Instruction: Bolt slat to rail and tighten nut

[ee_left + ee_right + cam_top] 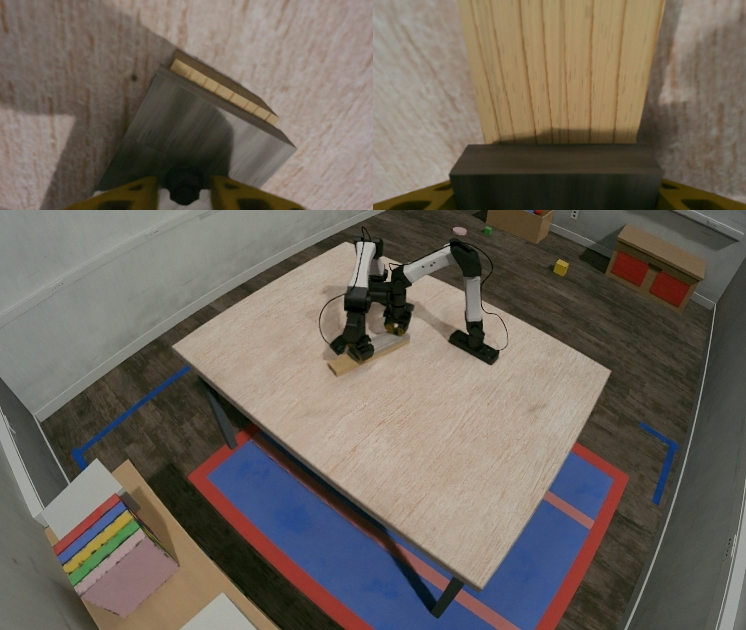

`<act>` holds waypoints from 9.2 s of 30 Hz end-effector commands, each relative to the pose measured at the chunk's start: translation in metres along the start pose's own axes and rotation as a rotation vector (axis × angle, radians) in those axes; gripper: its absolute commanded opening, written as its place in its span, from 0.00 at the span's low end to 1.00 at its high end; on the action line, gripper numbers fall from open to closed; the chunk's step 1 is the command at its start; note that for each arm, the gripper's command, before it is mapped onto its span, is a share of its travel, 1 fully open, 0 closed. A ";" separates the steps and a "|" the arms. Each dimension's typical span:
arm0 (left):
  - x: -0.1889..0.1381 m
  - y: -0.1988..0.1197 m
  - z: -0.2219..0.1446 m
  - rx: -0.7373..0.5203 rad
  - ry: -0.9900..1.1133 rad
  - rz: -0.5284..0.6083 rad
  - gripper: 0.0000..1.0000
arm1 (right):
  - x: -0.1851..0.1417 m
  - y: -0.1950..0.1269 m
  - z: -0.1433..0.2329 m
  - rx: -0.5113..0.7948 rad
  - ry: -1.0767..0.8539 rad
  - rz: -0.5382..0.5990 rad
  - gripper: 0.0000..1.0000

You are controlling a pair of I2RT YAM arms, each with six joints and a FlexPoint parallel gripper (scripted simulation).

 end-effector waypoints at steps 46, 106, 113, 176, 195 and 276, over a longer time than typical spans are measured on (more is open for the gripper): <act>0.000 -0.015 0.003 0.028 -1.763 -0.020 0.36 | 0.002 -0.007 0.003 0.013 0.002 -0.019 0.67; 0.001 -0.008 0.001 0.011 -3.143 -0.018 0.36 | 0.002 -0.007 0.003 0.013 0.002 -0.019 0.67; 0.001 -0.006 0.001 0.011 -3.142 -0.018 0.36 | 0.002 -0.007 0.003 0.013 0.002 -0.019 0.67; -0.001 -0.004 0.003 0.000 -3.146 -0.034 0.14 | 0.002 -0.007 0.003 0.013 0.002 -0.019 0.67; -0.001 -0.004 0.003 0.000 -3.146 -0.034 0.11 | 0.002 -0.007 0.003 0.013 0.002 -0.019 0.67; -0.001 -0.001 0.006 0.007 -0.485 -0.003 0.11 | 0.002 -0.007 0.003 0.013 0.002 -0.019 0.67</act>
Point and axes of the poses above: on each arm, the point where the finger pads meet when closed, its own y axis out along the fingers, its own z axis across the jaws, x = y × z, the point moved 6 cm from there along -y, back along the fingers, and after that the axes turned 14 degrees about -y, right-handed, at the moved point
